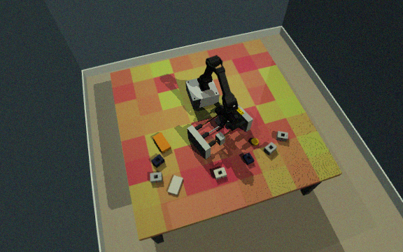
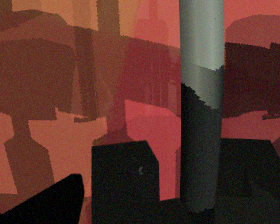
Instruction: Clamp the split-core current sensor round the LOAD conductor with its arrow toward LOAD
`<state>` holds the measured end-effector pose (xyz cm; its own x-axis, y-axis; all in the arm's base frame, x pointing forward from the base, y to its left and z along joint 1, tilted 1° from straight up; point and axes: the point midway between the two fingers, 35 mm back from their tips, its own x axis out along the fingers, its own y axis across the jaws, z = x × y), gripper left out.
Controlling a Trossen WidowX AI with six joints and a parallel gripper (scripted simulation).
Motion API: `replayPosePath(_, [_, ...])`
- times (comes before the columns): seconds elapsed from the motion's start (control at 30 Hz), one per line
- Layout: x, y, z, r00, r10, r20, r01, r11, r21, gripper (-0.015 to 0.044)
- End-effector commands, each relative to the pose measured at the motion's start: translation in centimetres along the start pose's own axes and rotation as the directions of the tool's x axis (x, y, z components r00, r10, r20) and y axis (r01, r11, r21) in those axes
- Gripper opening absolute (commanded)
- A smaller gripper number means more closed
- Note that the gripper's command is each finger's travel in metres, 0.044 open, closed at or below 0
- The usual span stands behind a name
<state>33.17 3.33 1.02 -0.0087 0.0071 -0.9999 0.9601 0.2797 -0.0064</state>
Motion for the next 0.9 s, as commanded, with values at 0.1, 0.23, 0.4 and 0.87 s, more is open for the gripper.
replayPosePath(0.1, [-0.05, 0.02, 0.00, 1.000, 0.001, 0.000, -0.001, 1.000, 0.000, 0.0353])
replayPosePath(0.23, [-0.05, 0.02, 0.00, 1.000, 0.001, 0.000, -0.001, 1.000, 0.000, 0.0327])
replayPosePath(0.4, [-0.05, 0.02, 0.00, 1.000, 0.001, 0.000, -0.001, 1.000, 0.000, 0.0293])
replayPosePath(0.87, [-0.05, 0.02, 0.00, 1.000, 0.001, 0.000, -0.001, 1.000, 0.000, 0.0000])
